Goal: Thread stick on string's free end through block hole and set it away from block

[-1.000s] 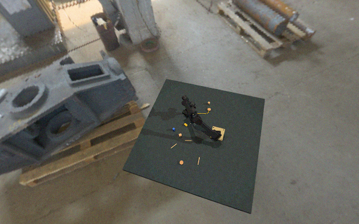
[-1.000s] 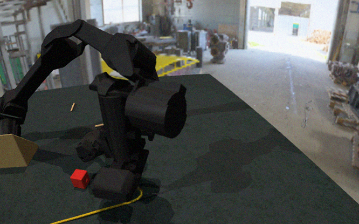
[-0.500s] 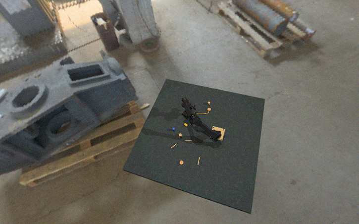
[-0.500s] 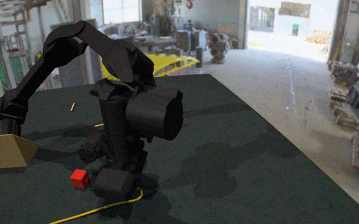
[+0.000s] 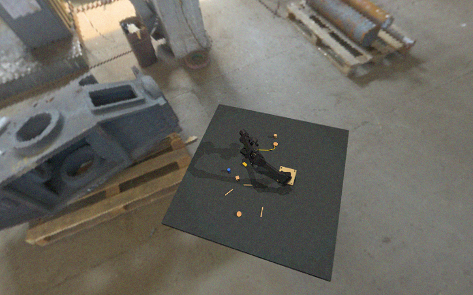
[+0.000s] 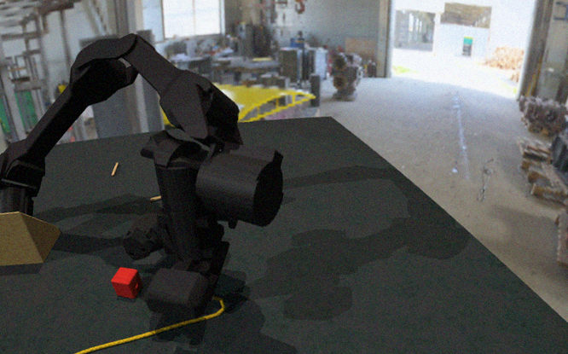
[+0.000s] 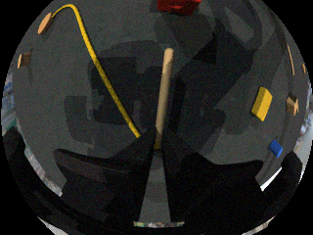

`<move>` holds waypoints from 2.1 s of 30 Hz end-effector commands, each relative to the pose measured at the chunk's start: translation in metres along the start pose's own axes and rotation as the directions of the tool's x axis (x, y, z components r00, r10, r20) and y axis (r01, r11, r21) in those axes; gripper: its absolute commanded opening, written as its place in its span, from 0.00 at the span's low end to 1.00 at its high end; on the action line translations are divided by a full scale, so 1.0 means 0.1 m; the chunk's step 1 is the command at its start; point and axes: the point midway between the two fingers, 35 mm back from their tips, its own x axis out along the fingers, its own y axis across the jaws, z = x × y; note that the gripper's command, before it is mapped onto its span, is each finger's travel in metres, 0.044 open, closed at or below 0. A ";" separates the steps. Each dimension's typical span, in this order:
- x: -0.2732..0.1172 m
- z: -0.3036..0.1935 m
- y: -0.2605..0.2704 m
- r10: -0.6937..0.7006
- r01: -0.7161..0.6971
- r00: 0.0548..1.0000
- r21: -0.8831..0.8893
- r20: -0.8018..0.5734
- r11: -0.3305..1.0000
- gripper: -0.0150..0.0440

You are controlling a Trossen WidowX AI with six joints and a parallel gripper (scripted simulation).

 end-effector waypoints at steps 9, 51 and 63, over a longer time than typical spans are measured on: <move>-0.01 0.13 0.00 -0.003 0.003 1.000 0.005 -0.005 1.000 0.25; -0.01 0.56 0.01 -0.002 0.003 1.000 0.007 -0.015 1.000 0.25; -0.01 0.74 0.01 -0.002 0.002 1.000 0.007 -0.015 1.000 0.25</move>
